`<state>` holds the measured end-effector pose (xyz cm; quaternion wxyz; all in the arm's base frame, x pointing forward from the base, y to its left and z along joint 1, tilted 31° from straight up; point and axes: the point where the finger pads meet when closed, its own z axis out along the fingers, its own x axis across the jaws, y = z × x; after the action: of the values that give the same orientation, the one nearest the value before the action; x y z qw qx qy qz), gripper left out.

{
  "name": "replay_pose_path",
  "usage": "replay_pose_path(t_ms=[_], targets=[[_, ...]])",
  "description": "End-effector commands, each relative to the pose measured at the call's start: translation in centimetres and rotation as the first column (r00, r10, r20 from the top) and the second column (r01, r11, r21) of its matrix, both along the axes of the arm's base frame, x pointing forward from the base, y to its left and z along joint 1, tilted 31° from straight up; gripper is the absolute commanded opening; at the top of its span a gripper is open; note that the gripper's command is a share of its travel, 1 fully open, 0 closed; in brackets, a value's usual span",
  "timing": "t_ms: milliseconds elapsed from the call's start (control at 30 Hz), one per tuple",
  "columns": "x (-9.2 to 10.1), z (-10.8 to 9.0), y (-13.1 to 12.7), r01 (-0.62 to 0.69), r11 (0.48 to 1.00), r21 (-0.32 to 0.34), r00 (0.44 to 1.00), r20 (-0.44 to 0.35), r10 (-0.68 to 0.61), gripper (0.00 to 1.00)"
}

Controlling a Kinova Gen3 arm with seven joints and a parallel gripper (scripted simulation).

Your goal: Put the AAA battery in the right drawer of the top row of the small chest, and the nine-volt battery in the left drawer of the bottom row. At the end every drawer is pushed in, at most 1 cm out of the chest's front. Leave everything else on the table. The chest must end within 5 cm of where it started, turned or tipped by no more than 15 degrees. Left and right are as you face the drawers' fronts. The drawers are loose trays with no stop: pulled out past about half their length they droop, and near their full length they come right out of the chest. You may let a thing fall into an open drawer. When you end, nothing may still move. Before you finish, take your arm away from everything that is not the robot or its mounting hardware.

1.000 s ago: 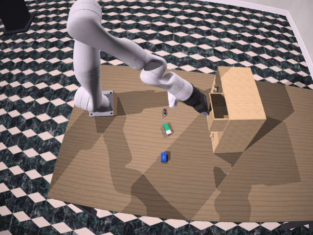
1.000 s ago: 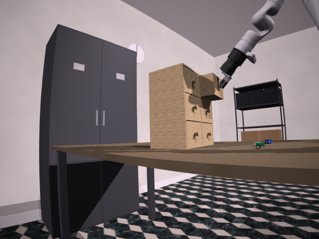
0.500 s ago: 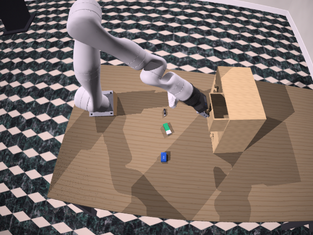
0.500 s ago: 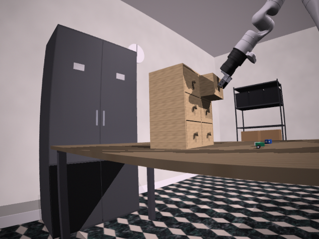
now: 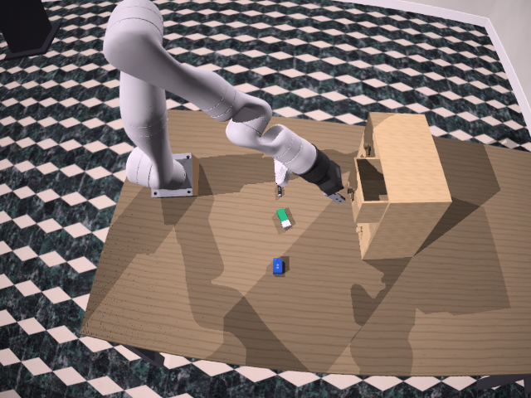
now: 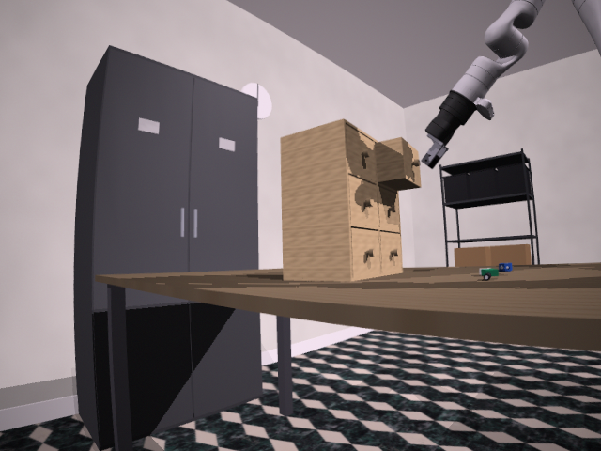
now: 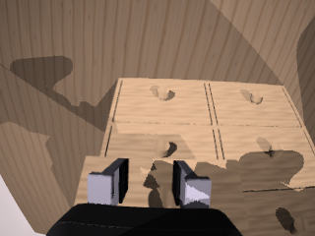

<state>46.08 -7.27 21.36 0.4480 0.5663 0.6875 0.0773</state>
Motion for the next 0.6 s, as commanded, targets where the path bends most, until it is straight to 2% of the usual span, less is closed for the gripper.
replay_pose_path(t_ms=[0,167,567], targets=[[-0.6,0.0,1.1,-0.02,1.0,0.008,1.0,-0.003,0.02,0.67],[-2.3,0.0,1.1,-0.02,1.0,0.008,1.0,-0.003,0.02,0.67],[-2.8,0.1,1.2,-0.02,1.0,0.008,1.0,-0.003,0.02,0.67]])
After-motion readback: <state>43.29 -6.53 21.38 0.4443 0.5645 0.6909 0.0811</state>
